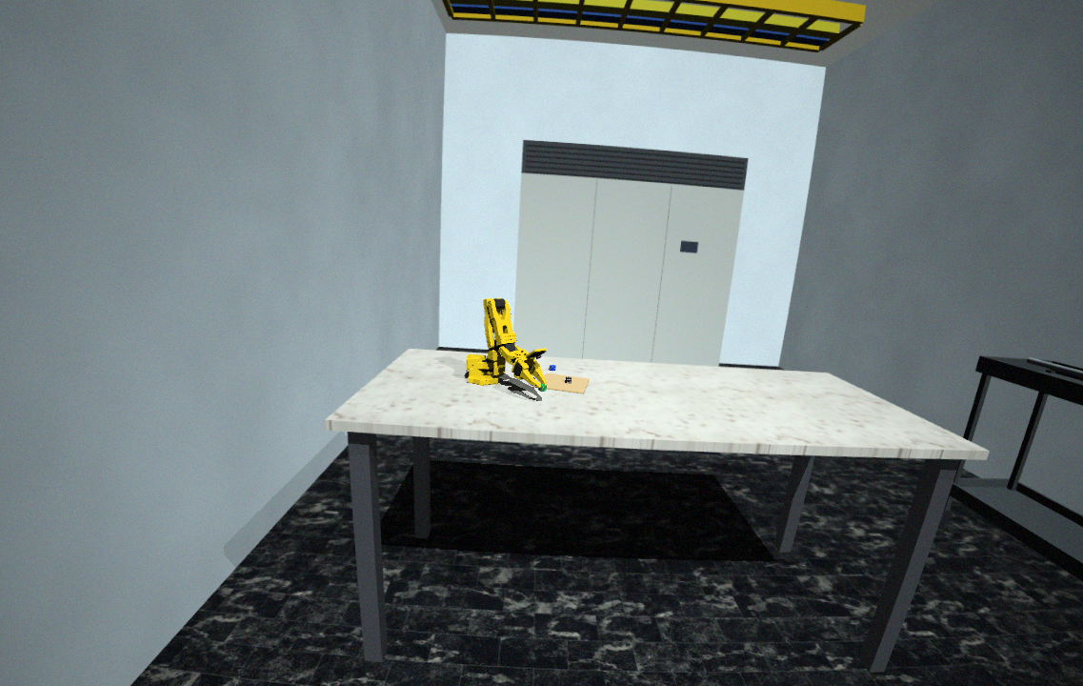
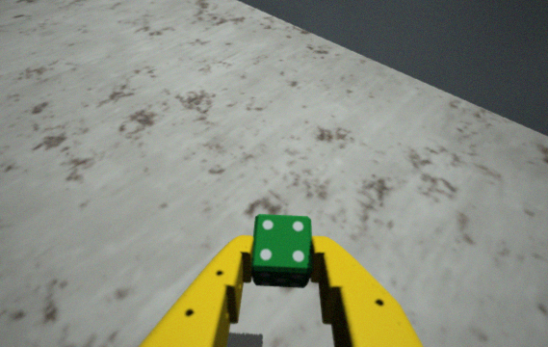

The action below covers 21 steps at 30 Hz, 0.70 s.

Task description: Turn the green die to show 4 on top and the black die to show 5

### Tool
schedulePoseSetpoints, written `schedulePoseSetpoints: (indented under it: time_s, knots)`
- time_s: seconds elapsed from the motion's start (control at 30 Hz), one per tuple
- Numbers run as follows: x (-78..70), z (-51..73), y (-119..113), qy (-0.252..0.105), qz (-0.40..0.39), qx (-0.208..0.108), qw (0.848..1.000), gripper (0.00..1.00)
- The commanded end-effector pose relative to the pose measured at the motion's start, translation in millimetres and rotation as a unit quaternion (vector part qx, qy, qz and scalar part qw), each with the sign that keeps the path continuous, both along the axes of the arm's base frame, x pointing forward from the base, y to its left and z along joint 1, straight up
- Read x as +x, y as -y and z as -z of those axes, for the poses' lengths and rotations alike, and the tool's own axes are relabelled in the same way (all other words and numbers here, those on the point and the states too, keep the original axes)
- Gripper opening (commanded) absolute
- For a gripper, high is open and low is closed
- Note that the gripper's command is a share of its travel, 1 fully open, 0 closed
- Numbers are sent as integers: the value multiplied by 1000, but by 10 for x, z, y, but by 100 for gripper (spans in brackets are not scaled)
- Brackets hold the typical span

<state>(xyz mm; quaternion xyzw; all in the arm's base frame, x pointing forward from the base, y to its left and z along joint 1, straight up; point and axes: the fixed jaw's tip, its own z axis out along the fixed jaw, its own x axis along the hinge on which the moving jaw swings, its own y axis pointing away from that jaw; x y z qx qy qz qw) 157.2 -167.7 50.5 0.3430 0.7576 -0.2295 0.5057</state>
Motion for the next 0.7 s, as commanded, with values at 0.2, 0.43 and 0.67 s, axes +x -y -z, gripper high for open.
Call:
schedulePoseSetpoints:
  time_s: [0.2,0.43,0.67]
  knots:
    - [23,5,3,5,-5,-12,1000,0]
    - [23,17,3,5,-5,-12,1000,0]
    - [23,61,3,5,-5,-12,1000,0]
